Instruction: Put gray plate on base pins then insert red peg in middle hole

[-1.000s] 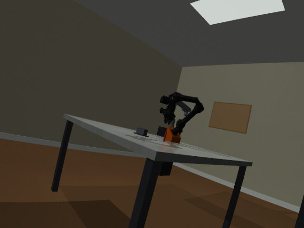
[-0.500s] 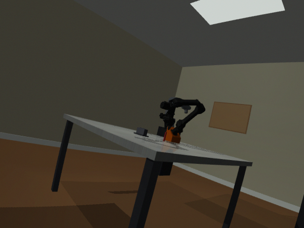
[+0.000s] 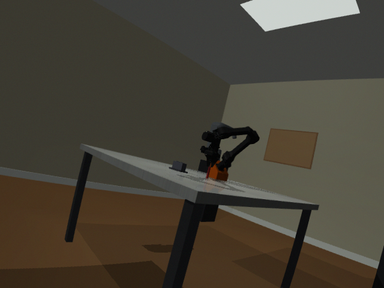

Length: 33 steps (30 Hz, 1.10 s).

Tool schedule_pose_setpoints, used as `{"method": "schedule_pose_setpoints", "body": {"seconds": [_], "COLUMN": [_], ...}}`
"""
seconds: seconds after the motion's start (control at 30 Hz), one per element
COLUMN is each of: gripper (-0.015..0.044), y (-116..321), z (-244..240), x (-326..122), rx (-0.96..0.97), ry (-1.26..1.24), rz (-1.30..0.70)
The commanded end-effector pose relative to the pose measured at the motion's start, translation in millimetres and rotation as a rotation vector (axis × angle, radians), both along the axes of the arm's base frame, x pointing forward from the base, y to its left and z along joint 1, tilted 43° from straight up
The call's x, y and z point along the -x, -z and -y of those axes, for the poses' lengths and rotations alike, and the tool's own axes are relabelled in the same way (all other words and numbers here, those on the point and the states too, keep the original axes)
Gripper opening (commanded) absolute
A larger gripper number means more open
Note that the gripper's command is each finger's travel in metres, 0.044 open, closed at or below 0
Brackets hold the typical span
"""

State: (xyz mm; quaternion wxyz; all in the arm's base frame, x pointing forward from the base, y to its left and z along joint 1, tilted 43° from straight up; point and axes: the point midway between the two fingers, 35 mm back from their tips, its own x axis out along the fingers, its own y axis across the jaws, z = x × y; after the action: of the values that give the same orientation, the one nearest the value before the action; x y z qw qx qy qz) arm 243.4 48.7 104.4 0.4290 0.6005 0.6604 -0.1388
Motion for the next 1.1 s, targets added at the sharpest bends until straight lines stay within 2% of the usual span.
{"method": "schedule_pose_setpoints", "body": {"seconds": [0.0, 0.7, 1.07], "gripper": [0.0440, 0.0440, 0.0151], "y": [5, 27, 27], "z": [-4, -27, -27], "x": [-1, -2, -2], "rx": [-0.003, -0.008, -0.008], "ry": [0.004, 0.003, 0.003], "rz": [-0.002, -0.002, -0.002]}}
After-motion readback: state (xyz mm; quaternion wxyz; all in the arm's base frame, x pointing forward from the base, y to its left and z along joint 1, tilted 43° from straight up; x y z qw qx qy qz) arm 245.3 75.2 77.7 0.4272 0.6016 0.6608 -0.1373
